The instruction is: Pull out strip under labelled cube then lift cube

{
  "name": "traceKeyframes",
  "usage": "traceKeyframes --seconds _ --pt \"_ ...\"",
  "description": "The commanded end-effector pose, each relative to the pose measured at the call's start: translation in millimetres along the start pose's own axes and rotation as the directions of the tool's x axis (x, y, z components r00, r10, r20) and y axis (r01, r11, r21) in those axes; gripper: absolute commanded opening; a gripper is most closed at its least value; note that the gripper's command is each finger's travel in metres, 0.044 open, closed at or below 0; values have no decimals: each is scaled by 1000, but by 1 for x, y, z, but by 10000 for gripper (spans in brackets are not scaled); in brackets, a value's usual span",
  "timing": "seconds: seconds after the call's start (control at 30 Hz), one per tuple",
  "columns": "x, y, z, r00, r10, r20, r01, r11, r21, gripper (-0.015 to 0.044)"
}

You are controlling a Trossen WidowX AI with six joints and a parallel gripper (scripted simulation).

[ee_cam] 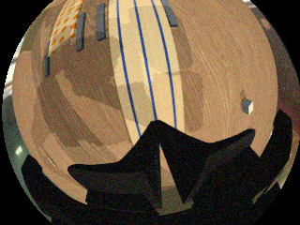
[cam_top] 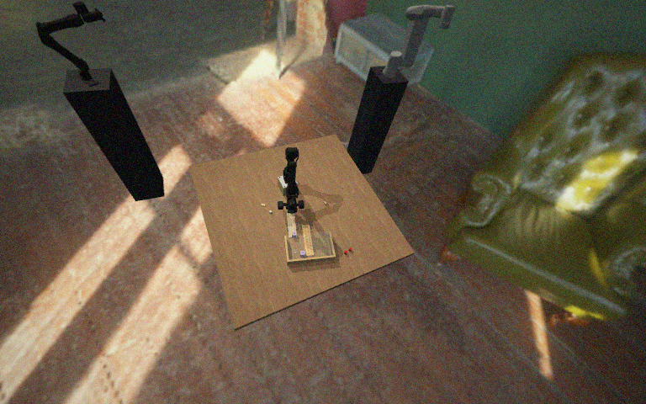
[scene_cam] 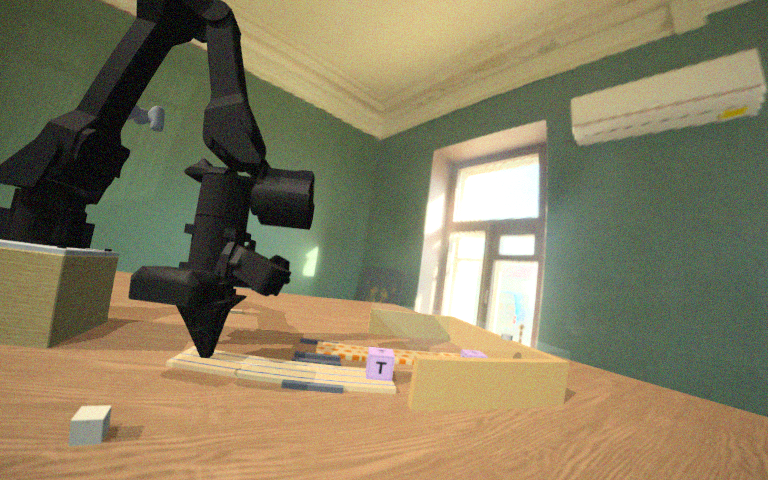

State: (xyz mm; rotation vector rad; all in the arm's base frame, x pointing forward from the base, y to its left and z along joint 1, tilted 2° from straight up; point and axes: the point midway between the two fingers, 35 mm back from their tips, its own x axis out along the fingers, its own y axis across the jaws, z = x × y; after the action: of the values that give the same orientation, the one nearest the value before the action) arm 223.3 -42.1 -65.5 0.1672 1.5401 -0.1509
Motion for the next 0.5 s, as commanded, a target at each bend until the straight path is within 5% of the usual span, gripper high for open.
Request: traceKeyframes --seconds 0.0,0.47 --pt "6 -1 -18 999 -4 -44 4 1000 -3 0" --pt "6 -1 -26 999 -4 -45 4 1000 -3 0"
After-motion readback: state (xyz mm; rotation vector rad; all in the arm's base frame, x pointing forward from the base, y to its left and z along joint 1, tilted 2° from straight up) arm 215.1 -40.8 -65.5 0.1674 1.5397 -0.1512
